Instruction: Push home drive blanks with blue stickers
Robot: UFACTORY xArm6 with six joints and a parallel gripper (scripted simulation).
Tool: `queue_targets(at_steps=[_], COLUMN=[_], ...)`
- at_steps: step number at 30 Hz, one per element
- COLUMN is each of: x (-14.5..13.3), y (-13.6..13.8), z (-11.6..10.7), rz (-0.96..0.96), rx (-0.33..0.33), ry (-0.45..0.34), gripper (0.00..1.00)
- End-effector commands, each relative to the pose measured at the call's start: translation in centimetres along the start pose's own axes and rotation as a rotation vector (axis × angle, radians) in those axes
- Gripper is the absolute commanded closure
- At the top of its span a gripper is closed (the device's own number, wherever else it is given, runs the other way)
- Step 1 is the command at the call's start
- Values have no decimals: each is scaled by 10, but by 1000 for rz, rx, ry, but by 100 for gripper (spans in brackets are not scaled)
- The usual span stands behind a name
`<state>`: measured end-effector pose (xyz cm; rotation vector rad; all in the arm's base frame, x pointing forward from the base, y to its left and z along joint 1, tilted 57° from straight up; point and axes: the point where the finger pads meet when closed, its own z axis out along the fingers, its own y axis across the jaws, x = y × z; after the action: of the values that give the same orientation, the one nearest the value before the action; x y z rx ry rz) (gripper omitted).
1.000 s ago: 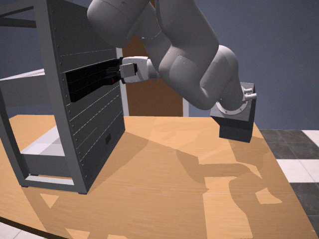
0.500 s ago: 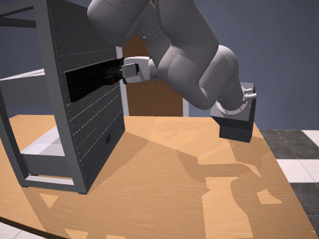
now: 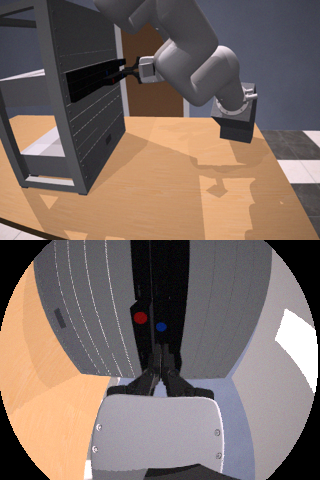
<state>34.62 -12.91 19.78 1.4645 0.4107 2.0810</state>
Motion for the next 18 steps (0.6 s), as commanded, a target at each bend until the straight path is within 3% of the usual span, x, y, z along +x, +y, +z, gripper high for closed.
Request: queue_targets(at_steps=[1, 18], x=[-2, -11], y=[2, 0], z=[-23, -28], rz=[-8, -8], rx=[10, 10], ry=[22, 22], gripper=[100, 100])
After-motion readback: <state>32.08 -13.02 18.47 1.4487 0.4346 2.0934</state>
